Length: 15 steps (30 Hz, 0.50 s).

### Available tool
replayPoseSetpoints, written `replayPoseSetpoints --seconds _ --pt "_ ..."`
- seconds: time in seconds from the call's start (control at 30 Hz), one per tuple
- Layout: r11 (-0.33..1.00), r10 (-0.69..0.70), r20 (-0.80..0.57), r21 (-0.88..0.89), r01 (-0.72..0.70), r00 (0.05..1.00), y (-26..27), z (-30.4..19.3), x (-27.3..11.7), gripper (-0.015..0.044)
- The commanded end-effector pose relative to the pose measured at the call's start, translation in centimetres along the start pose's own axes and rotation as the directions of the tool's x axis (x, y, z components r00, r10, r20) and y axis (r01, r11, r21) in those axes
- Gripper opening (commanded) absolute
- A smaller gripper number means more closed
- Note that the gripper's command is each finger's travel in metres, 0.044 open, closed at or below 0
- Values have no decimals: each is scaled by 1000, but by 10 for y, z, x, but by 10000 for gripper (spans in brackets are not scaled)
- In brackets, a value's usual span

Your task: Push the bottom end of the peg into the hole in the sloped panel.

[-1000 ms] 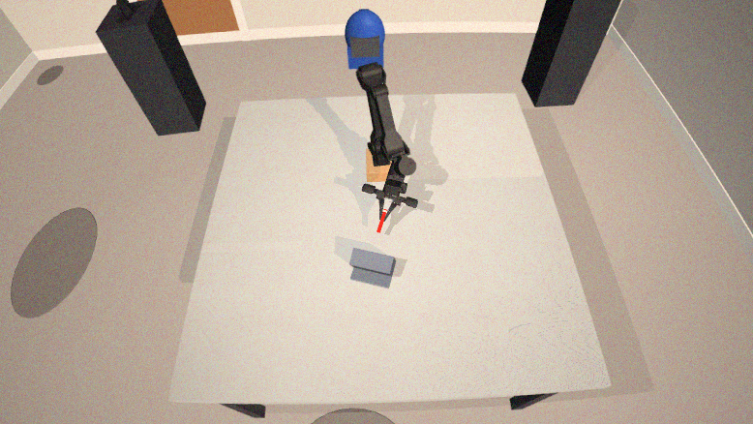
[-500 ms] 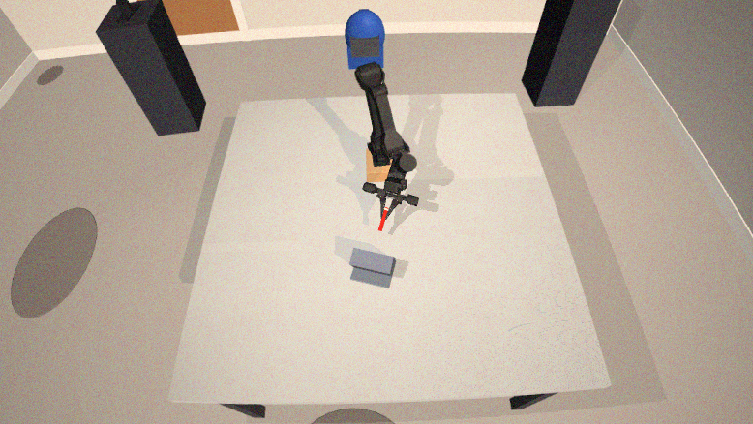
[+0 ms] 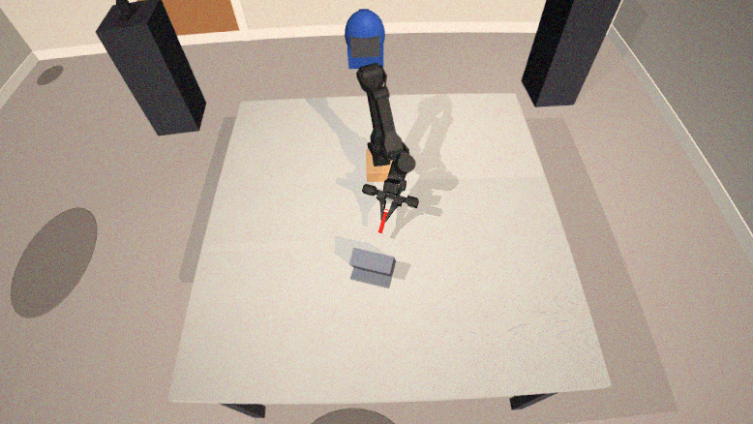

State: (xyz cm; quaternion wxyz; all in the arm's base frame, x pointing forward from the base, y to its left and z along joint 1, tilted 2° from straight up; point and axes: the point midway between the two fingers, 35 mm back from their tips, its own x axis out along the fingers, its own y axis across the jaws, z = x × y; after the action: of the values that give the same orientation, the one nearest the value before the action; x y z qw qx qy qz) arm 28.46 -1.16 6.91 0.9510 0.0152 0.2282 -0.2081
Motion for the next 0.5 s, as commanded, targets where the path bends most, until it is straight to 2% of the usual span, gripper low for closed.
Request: replayPoseSetpoints --seconds 0.0,0.47 --pt "1000 5 -2 -7 -5 1000 1 -2 4 0" --pt "1000 18 19 3 -18 1000 3 -1 12 0"
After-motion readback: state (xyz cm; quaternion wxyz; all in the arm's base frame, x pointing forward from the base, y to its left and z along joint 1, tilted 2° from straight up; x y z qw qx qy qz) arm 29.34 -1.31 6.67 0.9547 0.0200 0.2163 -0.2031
